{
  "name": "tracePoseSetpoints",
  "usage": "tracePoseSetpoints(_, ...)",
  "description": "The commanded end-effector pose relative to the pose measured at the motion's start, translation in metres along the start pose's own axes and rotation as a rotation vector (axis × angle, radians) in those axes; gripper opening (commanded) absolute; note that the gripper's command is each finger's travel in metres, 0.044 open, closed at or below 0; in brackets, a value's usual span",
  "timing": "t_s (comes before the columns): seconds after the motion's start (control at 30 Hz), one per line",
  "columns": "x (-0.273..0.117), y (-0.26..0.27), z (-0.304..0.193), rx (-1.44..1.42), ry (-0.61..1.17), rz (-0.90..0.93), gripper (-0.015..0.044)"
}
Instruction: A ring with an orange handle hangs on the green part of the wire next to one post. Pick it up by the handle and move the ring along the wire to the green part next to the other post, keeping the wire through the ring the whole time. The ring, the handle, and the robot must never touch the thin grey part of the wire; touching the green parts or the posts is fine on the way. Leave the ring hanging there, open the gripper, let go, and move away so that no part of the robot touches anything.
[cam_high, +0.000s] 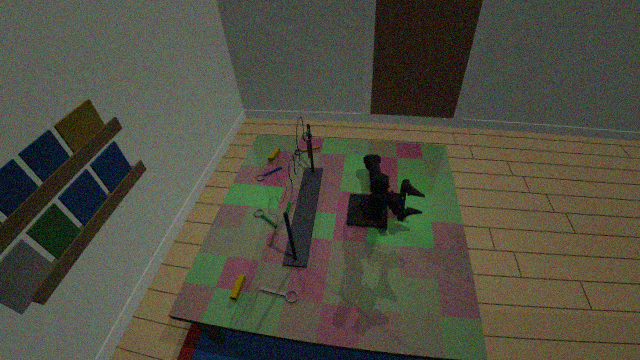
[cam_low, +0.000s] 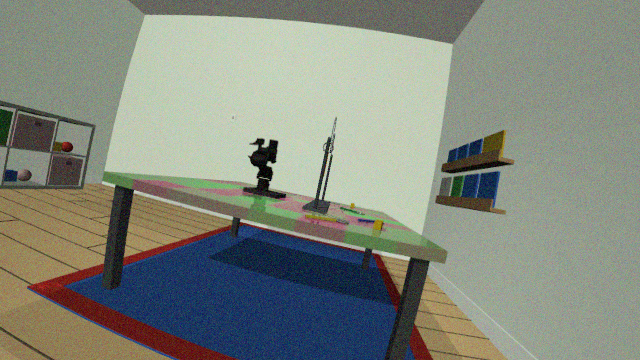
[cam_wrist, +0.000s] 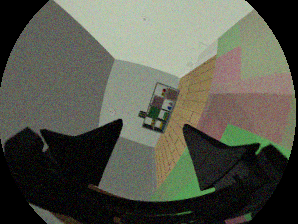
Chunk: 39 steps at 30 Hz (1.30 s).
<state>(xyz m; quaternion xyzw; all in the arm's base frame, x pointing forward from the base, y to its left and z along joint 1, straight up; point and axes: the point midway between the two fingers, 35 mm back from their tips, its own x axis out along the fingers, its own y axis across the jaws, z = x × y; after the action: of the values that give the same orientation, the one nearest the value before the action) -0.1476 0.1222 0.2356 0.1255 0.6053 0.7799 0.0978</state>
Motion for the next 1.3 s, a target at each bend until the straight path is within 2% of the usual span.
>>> tracePoseSetpoints(0.0, 0.0, 0.0, 0.001, -0.001, -0.003, -0.001, 0.0374)
tracePoseSetpoints(0.27, -0.012, -0.005, 0.042, -0.071, -0.185, -0.057, 0.0164)
tracePoseSetpoints(0.77, -0.082, -0.014, 0.133, -0.305, -0.584, -0.246, 0.016)
tracePoseSetpoints(1.0, -0.112, -0.023, 0.158, -0.299, -0.729, -0.309, 0.016)
tracePoseSetpoints(1.27, -0.174, -0.027, 0.18, -0.406, -0.911, -0.446, 0.016)
